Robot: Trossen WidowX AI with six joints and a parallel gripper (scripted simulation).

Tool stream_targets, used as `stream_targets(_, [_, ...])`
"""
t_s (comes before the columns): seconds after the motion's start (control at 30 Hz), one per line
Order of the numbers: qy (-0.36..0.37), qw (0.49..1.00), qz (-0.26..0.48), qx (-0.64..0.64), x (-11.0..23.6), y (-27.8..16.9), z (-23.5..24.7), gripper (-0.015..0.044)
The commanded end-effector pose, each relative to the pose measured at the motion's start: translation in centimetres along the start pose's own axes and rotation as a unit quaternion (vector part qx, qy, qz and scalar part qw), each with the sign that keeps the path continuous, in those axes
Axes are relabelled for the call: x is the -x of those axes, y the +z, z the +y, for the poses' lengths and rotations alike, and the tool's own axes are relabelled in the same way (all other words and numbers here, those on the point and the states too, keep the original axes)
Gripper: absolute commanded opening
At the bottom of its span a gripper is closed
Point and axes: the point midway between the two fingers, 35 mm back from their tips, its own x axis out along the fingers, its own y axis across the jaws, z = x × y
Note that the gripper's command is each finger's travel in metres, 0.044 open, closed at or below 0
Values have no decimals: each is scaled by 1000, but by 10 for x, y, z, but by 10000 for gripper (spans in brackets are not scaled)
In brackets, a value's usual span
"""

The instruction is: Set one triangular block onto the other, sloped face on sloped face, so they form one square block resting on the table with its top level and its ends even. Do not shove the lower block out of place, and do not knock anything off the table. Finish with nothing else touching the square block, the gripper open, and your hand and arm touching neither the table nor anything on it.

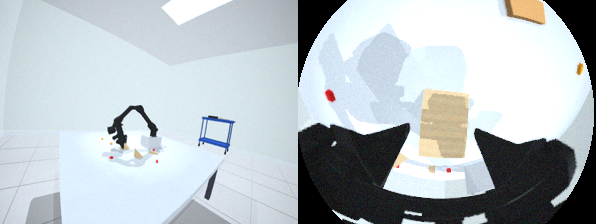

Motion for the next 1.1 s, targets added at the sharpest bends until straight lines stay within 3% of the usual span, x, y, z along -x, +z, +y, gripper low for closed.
stream_targets(0.0, [1, 1000, 2, -2, -1, -1, 0, 440])
stream_targets(0.03, [1, 1000, 2, -2, -1, -1, 0, 440])
stream_targets(0.33, [0, 1000, 0, 0, 0, 0, 0, 204])
stream_targets(0.57, [0, 1000, 0, 0, 0, 0, 0, 157])
stream_targets(0.77, [0, 1000, 0, 0, 6, -2, 0, 0])
stream_targets(1.07, [0, 1000, 0, 0, 46, -16, 2, 0])
